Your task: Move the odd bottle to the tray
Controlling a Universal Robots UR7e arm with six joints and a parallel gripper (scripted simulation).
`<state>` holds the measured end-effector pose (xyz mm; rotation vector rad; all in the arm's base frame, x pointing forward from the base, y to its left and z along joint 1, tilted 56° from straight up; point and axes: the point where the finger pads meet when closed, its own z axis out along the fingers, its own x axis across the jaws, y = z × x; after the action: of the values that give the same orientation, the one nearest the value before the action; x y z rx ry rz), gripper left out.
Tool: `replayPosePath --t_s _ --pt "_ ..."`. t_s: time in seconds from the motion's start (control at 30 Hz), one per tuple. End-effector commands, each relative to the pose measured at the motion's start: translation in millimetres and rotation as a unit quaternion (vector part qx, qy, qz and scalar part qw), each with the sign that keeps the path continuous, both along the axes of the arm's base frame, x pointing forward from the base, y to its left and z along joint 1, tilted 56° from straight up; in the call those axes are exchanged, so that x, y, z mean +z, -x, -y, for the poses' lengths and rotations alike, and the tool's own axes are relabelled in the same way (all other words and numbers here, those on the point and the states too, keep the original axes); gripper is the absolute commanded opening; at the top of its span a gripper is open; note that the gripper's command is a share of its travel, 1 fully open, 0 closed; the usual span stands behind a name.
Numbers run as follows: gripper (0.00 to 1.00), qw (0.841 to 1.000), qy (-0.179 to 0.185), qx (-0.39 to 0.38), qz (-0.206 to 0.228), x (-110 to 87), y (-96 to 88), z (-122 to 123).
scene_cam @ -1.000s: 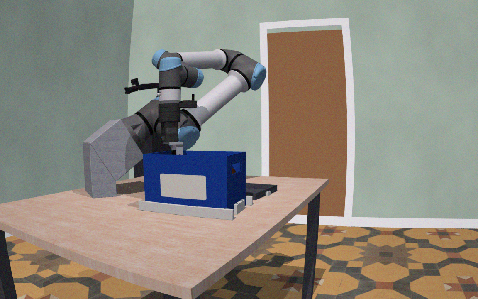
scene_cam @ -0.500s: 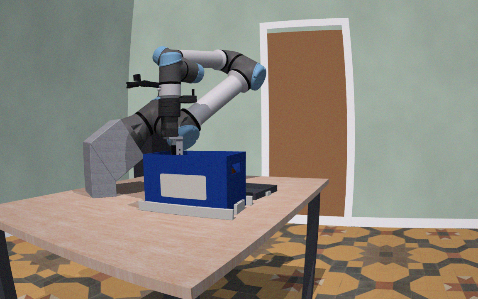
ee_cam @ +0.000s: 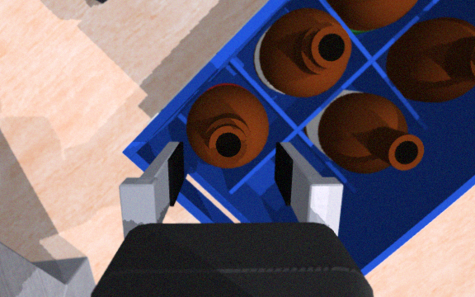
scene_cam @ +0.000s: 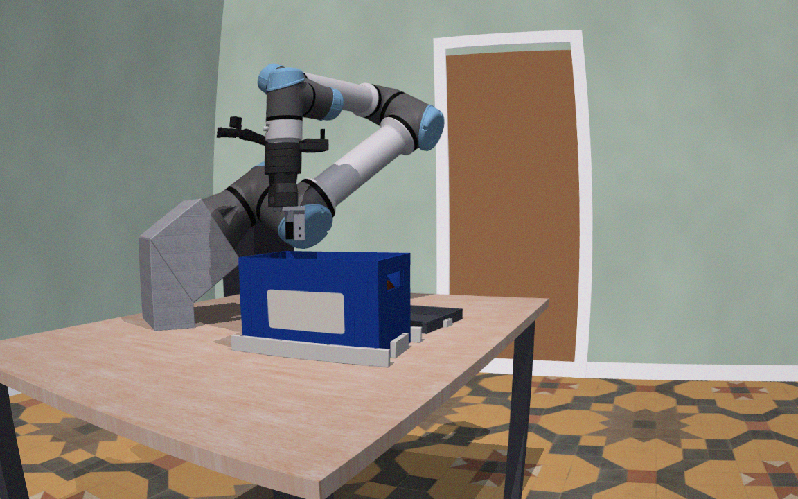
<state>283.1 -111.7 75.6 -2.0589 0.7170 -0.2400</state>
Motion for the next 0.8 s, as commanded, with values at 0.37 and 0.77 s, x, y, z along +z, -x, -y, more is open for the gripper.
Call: replayPosePath --t_s 0.37,0.77 --pt "1.00 1.000 0.000 0.000 0.000 13.8 10.5 16.7" --pt "0.00 1.000 0.000 0.000 0.000 13.9 10.6 16.9"
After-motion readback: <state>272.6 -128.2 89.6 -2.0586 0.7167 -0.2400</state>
